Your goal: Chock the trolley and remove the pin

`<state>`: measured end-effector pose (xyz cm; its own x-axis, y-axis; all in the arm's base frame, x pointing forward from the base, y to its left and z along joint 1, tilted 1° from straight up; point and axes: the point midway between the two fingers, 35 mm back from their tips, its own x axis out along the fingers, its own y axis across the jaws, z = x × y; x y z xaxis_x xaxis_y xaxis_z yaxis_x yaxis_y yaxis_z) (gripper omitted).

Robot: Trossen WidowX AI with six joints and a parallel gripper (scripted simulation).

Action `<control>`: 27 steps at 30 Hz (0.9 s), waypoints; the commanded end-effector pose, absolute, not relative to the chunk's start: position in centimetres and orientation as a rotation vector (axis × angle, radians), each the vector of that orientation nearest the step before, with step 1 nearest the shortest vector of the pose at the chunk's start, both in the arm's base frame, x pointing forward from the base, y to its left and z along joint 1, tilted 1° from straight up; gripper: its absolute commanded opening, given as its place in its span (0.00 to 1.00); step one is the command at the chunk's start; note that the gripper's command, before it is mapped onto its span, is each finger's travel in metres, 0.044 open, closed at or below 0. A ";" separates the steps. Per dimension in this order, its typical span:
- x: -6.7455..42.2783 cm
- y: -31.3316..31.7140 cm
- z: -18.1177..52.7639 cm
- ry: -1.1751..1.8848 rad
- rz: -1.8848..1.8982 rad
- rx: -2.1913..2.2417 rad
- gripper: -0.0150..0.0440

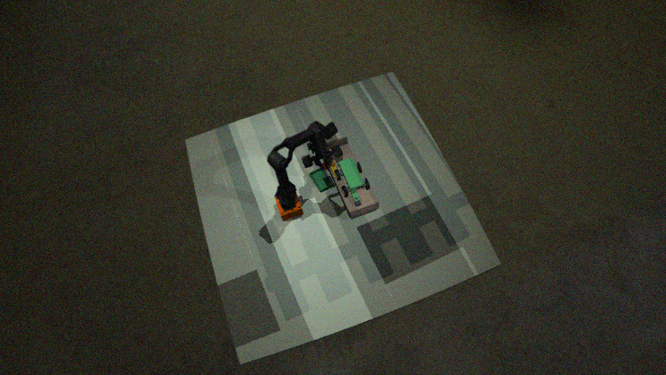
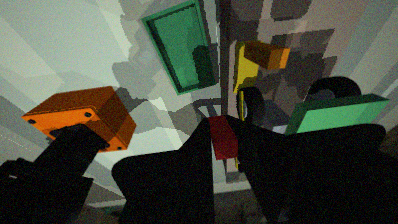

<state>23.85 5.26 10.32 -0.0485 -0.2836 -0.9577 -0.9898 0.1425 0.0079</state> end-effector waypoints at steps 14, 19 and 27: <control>24.2 7.4 10.4 1.390 1.141 -1.415 0.25; 24.1 7.3 10.4 1.293 1.273 -1.515 0.25; 24.1 7.2 10.4 1.115 1.469 -1.678 0.25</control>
